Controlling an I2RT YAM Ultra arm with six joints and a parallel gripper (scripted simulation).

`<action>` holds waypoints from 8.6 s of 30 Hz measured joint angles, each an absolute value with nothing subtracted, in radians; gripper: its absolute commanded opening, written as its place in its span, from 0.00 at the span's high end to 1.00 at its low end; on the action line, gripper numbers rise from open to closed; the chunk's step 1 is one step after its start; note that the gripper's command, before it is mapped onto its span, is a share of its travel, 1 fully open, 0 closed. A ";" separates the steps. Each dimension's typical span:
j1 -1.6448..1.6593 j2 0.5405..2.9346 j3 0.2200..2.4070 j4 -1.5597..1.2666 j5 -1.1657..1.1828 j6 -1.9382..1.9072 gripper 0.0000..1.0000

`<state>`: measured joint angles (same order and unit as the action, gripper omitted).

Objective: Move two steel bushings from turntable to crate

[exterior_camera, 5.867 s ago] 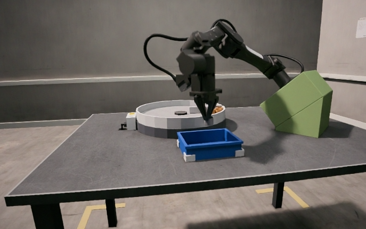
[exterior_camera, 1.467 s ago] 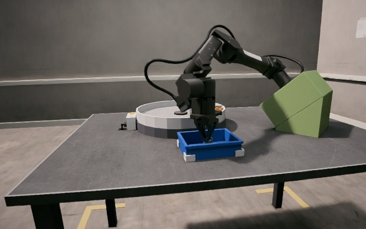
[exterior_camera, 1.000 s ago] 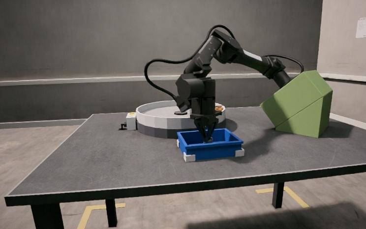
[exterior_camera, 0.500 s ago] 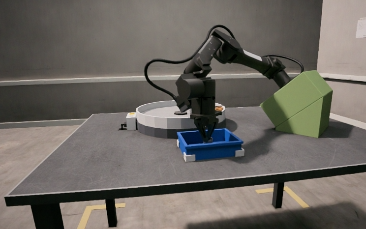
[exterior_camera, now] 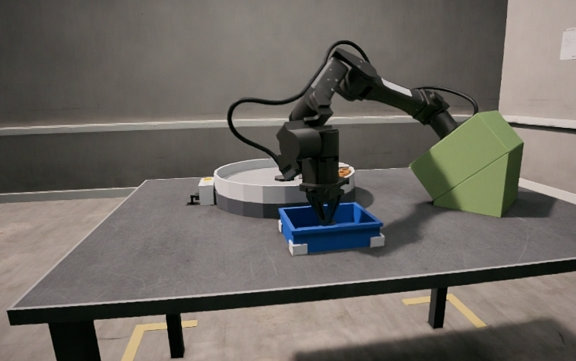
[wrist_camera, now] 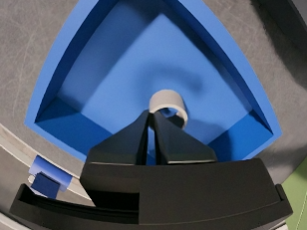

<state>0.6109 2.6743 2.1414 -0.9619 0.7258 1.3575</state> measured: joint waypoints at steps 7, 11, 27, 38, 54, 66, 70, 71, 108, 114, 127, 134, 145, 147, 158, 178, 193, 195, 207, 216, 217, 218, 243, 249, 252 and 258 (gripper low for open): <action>0.611 2.673 2.142 -0.952 0.725 1.354 1.00; 0.611 2.673 2.141 -0.952 0.725 1.354 1.00; 0.611 2.673 2.141 -0.952 0.725 1.354 1.00; 0.611 2.673 2.141 -0.952 0.725 1.354 1.00; 0.611 2.682 2.142 -0.946 0.725 1.348 1.00; 0.611 2.683 2.141 -0.945 0.725 1.348 1.00; 0.611 2.683 2.141 -0.945 0.725 1.348 1.00; 0.611 2.683 2.142 -0.945 0.725 1.348 1.00; 0.607 2.687 2.164 -0.945 0.725 1.342 1.00; 0.607 2.690 2.165 -0.945 0.725 1.342 1.00; 0.607 2.690 2.165 -0.945 0.725 1.342 1.00; 0.607 2.690 2.165 -0.945 0.725 1.342 1.00; 0.607 2.690 2.165 -0.945 0.725 1.342 1.00; 0.607 2.690 2.165 -0.945 0.725 1.342 1.00; 0.607 2.679 2.140 -0.941 0.725 1.342 1.00; 0.607 2.678 2.137 -0.935 0.725 1.342 1.00; 0.607 2.678 2.137 -0.935 0.725 1.342 1.00; 0.607 2.678 2.137 -0.935 0.725 1.342 1.00; 0.607 2.678 2.137 -0.935 0.725 1.342 0.86; 0.607 2.678 2.137 -0.935 0.725 1.342 0.86; 0.607 2.678 2.137 -0.935 0.725 1.342 0.86; 0.607 2.678 2.137 -0.935 0.725 1.342 0.86; 0.610 2.653 2.142 -0.961 0.725 1.360 0.86; 0.636 2.639 2.171 -1.006 0.726 1.386 0.86; 0.655 2.632 2.184 -1.046 0.726 1.405 0.86; 0.695 2.623 2.244 -1.129 0.727 1.446 0.86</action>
<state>0.6952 2.6232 2.2436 -1.1294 0.7265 1.4460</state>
